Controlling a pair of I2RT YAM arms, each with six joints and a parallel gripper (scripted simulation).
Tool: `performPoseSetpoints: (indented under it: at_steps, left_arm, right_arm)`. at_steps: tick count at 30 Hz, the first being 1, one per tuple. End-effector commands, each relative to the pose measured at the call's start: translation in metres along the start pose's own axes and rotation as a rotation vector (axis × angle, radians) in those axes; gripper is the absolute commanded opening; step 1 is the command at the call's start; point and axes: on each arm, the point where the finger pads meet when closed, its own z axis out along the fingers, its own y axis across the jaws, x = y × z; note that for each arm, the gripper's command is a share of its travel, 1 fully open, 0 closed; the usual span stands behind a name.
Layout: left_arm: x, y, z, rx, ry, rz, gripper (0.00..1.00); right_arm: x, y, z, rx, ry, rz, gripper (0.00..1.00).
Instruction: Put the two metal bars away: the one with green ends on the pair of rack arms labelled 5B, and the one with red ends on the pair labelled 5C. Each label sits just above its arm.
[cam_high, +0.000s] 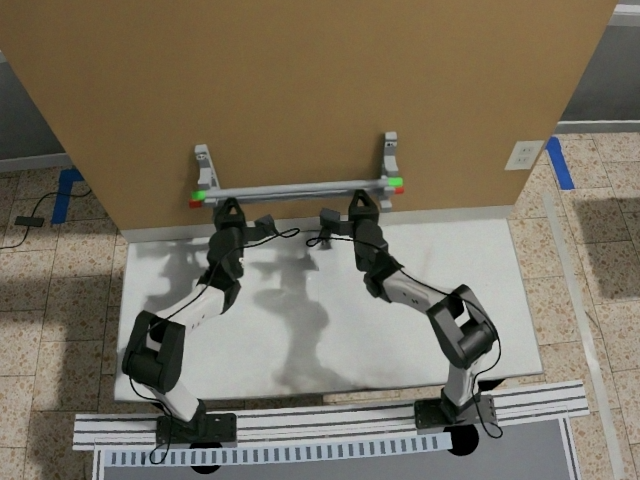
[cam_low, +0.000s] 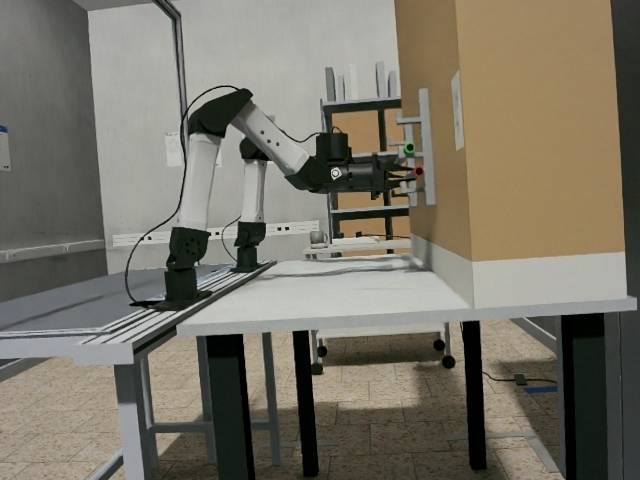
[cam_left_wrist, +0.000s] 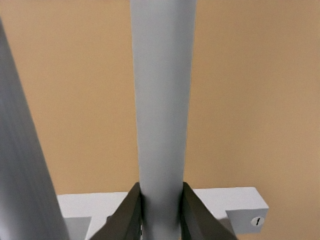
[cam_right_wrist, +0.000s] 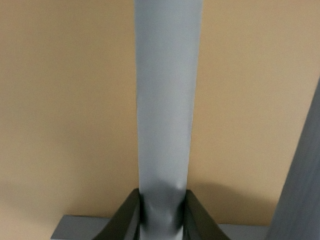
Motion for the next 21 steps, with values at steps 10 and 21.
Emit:
performPoseSetpoints:
  at_steps: [10,21]
  left_arm:
    - [-0.005,0.028,-0.007,-0.052,-0.011,-0.011,0.0]
    - [-0.005,0.028,-0.017,-0.052,-0.011,-0.011,0.0]
  right_arm:
    - [0.0,-0.026,-0.006,0.038,0.003,0.002,0.0]
    - [0.0,-0.026,-0.015,0.038,0.003,0.002,0.0]
